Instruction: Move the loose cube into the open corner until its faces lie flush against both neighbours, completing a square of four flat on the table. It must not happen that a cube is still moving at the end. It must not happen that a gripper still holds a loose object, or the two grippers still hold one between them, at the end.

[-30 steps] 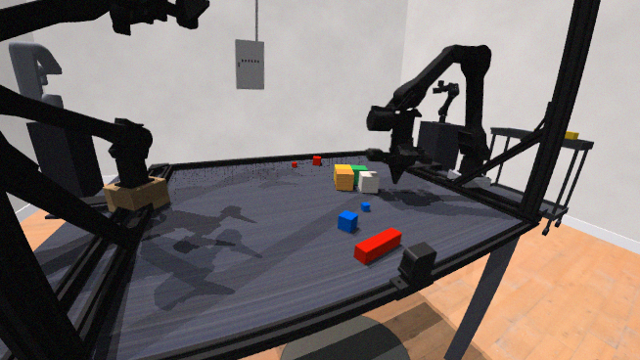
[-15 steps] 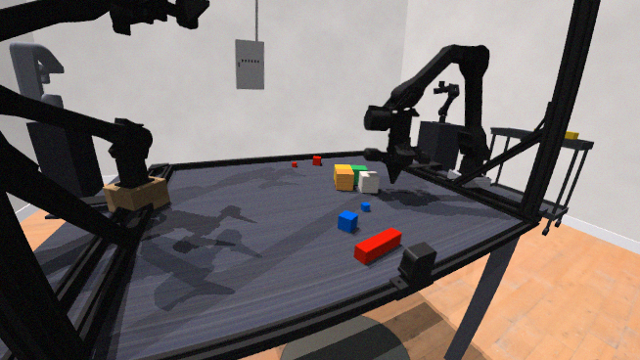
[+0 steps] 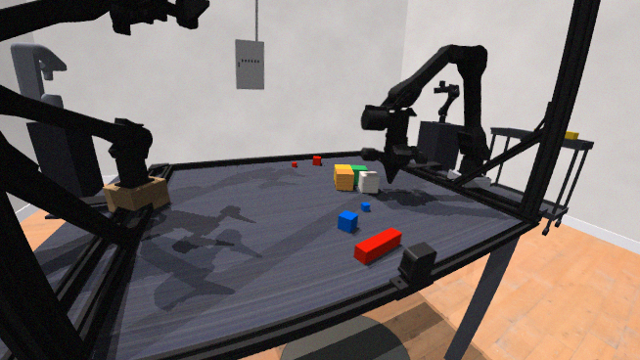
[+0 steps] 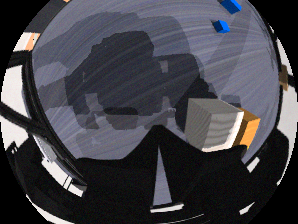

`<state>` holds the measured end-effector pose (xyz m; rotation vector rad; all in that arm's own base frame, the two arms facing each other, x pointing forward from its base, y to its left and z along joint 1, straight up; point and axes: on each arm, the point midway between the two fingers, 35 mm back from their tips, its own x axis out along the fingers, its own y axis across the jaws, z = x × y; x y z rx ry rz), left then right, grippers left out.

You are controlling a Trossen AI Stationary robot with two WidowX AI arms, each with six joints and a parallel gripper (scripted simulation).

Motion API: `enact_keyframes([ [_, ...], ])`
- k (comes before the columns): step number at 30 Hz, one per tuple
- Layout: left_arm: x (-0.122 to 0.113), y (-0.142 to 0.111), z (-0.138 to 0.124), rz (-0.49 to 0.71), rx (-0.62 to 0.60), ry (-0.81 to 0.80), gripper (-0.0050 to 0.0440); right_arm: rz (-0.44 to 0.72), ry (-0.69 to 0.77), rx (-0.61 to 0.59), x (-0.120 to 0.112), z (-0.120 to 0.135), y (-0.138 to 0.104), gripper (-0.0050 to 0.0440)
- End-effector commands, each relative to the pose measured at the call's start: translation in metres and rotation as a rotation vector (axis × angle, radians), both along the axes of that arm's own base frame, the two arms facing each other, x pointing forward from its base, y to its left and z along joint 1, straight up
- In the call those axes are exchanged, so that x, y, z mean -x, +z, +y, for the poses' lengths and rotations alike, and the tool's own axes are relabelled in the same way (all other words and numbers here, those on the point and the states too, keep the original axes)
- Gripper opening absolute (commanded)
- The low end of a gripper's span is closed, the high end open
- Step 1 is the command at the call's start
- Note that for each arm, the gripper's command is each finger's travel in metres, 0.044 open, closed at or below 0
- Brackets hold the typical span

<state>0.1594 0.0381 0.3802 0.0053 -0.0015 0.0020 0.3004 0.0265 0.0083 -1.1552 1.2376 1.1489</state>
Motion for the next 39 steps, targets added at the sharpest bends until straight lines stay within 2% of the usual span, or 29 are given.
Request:
enact_keyframes([
  [1, 0.000, 0.000, 0.000, 0.000, 0.006, -0.002, 0.0400, 0.007, 0.002, 0.002, -0.002, 0.000, -0.002, 0.0000],
  [39, 0.000, 0.000, 0.000, 0.000, 0.006, -0.002, 0.0400, 0.007, 0.002, 0.002, -0.023, -0.002, -0.002, 0.0000],
])
